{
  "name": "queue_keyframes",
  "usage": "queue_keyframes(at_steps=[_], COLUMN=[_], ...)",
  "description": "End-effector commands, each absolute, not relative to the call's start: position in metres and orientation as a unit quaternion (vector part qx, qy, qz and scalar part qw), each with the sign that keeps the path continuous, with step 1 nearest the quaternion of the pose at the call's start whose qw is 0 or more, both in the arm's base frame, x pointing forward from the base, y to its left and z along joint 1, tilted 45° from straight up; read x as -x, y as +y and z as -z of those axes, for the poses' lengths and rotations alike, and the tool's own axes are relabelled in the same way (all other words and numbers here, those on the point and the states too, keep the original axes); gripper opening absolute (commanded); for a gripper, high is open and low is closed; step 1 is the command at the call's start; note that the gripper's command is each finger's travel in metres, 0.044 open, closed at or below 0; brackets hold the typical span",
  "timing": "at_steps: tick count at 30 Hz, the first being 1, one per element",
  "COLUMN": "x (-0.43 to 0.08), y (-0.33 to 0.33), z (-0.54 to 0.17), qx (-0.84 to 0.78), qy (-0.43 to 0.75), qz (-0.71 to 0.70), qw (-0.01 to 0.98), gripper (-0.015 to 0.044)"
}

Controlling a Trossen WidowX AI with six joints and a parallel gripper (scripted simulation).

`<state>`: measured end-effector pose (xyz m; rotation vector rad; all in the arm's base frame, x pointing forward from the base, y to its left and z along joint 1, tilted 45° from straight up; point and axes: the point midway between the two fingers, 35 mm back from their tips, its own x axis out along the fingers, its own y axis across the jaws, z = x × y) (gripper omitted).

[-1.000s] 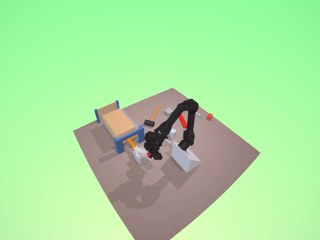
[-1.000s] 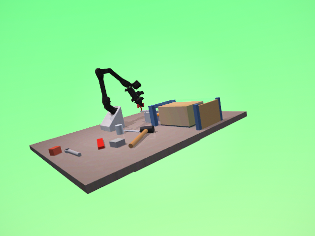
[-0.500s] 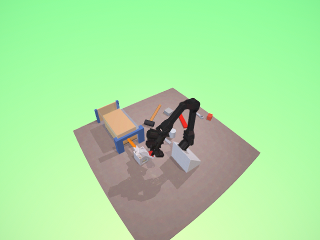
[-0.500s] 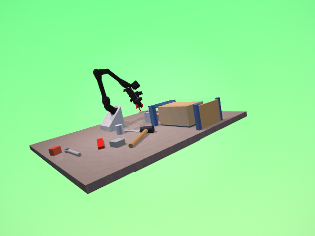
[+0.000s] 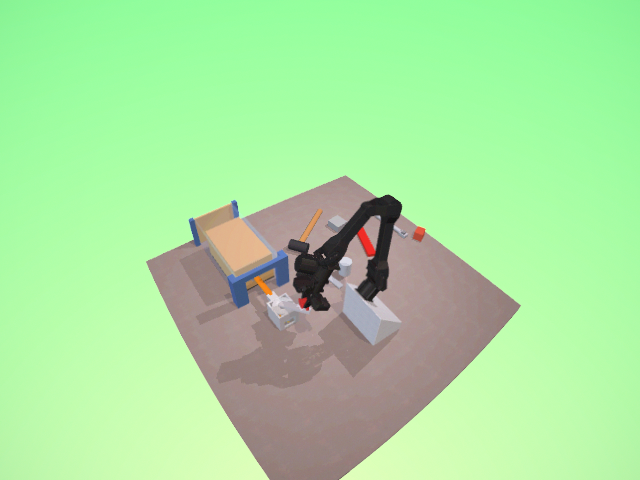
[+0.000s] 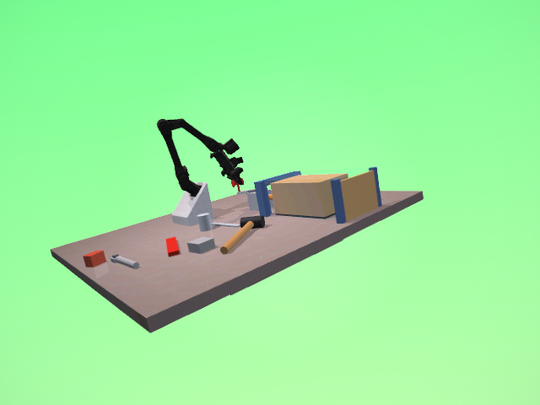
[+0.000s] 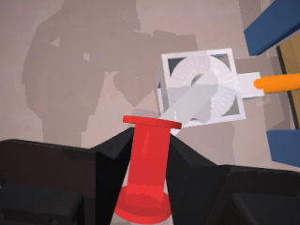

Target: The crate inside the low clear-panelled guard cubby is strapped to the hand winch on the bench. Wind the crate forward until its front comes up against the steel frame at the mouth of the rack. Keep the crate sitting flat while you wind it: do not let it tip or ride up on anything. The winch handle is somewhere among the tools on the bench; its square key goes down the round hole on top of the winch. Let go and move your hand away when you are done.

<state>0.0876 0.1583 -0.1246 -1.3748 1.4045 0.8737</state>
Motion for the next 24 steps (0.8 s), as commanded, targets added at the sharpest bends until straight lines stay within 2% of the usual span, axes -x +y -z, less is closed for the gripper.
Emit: queue_keyframes(at_steps=[1, 24], x=[-0.099, -0.124], y=[0.147, 0.137], z=[0.119, 0.108], qx=[0.574, 0.575], qy=[0.572, 0.572], qz=[-0.34, -0.339], qw=[0.477, 0.477], gripper=[0.0, 0.0])
